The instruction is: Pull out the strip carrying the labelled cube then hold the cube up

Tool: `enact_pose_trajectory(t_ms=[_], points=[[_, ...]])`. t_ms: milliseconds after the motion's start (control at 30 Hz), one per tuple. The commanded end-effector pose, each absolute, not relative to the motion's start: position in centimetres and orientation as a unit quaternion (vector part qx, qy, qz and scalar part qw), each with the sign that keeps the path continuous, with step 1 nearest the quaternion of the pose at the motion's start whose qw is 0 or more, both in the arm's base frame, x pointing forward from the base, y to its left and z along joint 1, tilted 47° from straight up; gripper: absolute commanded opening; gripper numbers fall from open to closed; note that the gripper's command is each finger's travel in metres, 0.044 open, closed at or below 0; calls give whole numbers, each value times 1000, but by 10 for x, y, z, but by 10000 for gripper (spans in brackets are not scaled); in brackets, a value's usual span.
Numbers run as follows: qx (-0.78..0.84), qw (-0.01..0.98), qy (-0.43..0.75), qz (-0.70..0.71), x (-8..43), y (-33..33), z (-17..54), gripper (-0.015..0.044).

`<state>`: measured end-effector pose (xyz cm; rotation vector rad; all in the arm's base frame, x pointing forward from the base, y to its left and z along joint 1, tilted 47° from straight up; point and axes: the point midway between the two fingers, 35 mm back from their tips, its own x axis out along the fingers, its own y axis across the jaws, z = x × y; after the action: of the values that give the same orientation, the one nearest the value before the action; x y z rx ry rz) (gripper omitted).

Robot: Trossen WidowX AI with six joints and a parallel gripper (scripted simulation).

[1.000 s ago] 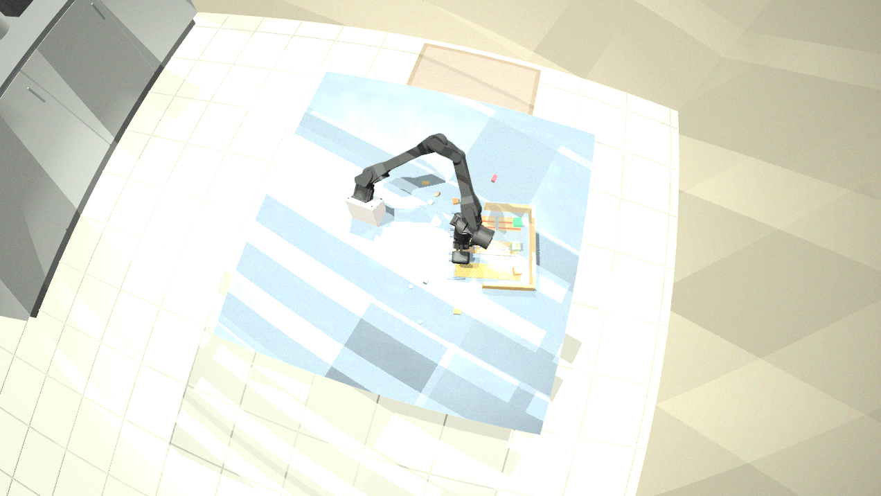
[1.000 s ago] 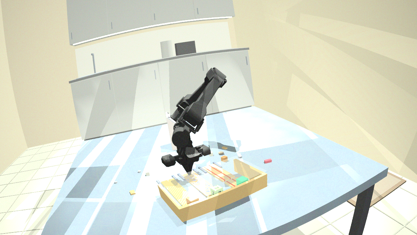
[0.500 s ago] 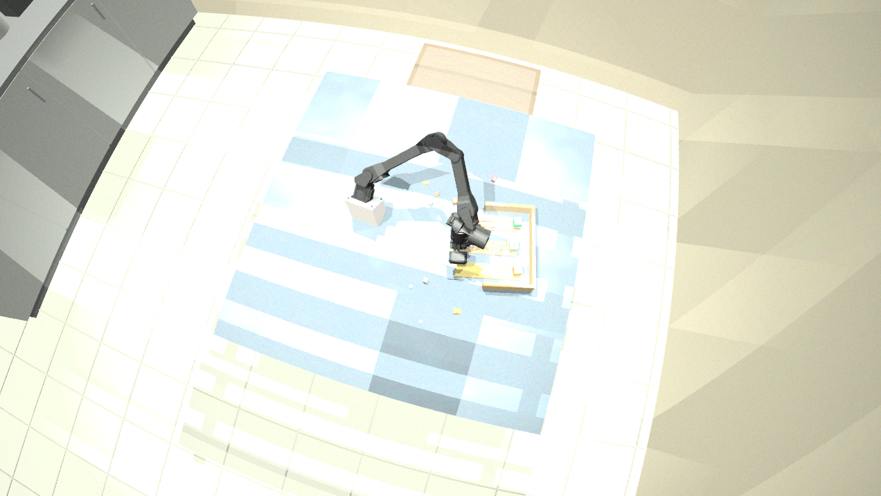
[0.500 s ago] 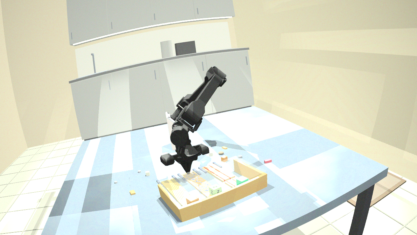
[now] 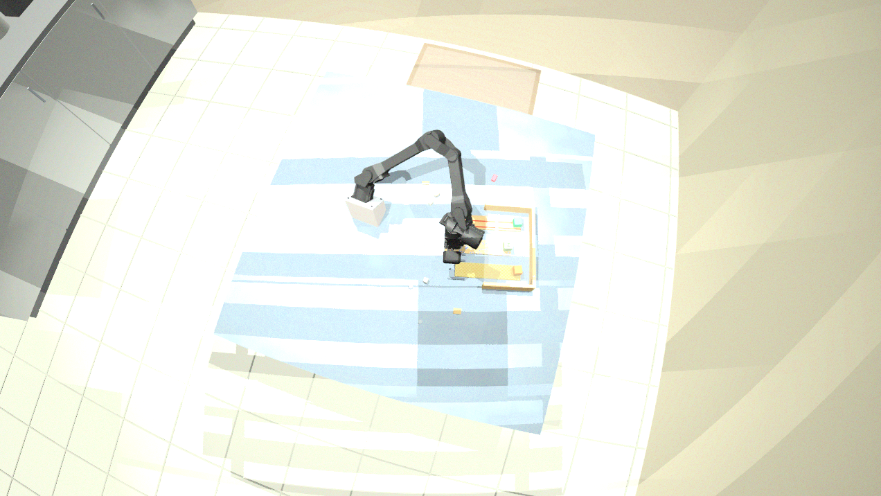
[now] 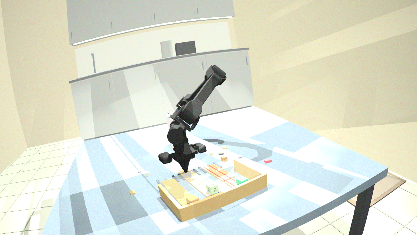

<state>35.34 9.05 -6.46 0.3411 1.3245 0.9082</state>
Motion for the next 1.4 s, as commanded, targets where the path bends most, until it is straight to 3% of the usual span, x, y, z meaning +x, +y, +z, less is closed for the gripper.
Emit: enact_pose_trajectory(t_ms=[0,1367], points=[[151,674,599,406,341,92,-71,0],[151,673,600,405,284,75,-87,0]])
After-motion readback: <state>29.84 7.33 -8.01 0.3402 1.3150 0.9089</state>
